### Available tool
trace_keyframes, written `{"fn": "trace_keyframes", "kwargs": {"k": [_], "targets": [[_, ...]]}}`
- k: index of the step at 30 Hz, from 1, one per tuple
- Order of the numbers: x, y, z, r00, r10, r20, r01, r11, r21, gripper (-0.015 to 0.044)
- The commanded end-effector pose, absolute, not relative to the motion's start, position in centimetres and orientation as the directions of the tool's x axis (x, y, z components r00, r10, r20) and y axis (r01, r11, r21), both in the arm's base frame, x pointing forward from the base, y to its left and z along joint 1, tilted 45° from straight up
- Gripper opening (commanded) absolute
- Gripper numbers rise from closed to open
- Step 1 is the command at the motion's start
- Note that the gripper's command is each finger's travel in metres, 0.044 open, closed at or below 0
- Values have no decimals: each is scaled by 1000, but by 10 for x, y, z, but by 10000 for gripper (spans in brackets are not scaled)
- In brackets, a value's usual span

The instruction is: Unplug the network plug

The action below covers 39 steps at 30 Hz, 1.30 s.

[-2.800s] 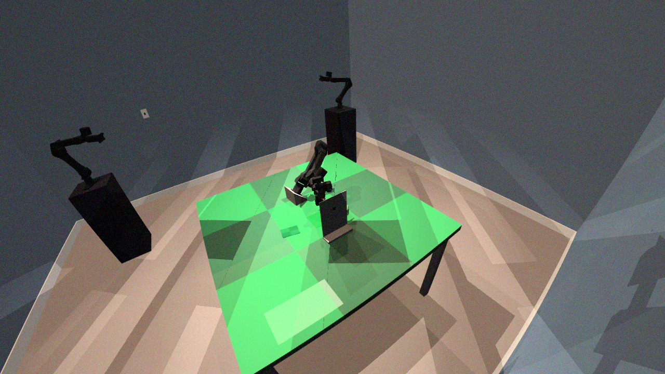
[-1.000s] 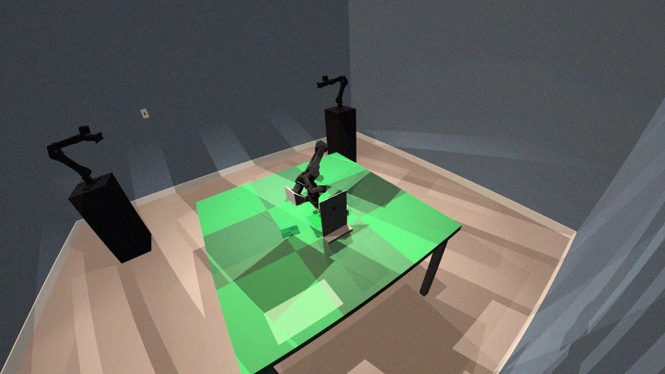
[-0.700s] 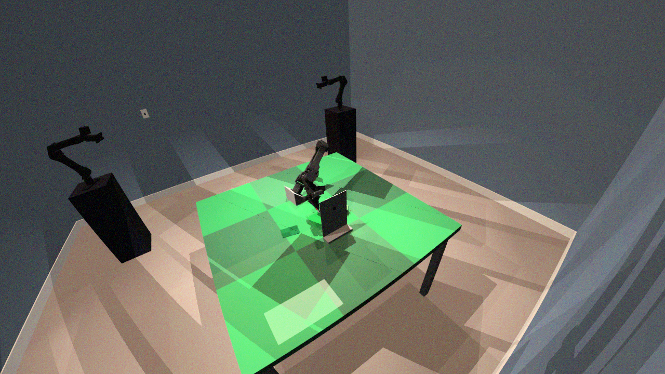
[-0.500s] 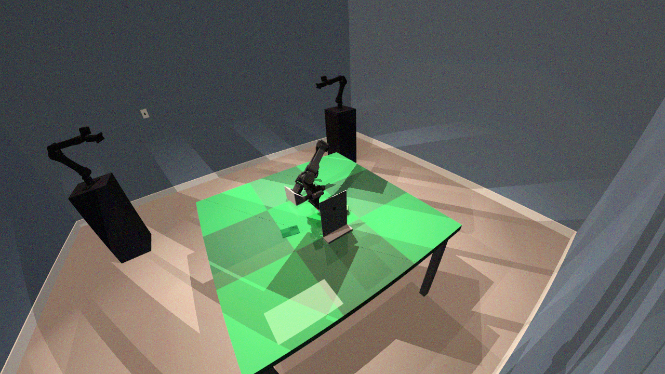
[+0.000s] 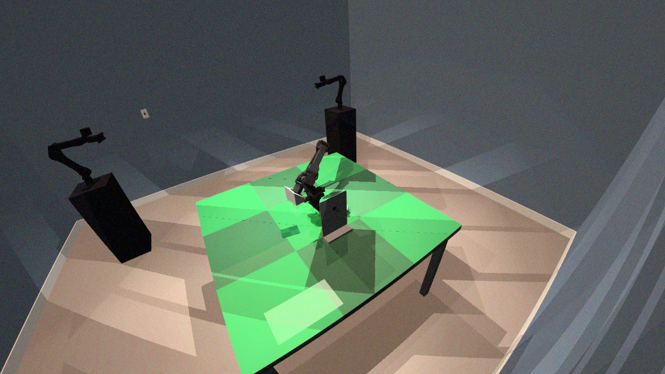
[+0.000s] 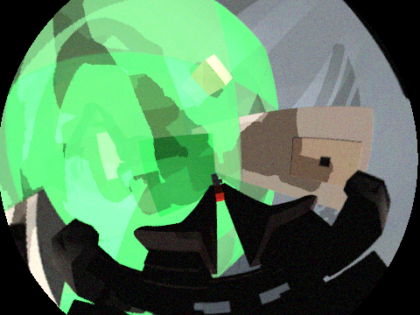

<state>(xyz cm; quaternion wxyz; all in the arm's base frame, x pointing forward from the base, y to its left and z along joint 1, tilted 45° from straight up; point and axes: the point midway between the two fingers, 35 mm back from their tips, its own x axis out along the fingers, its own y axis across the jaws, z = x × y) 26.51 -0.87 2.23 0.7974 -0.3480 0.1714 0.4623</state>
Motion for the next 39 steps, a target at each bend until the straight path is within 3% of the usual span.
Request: {"fn": "trace_keyframes", "kwargs": {"k": [1, 39], "targets": [[265, -5, 18, 513, 617, -597, -857, 331, -394, 0], [260, 26, -10, 515, 620, -592, -856, 335, -395, 0]]}}
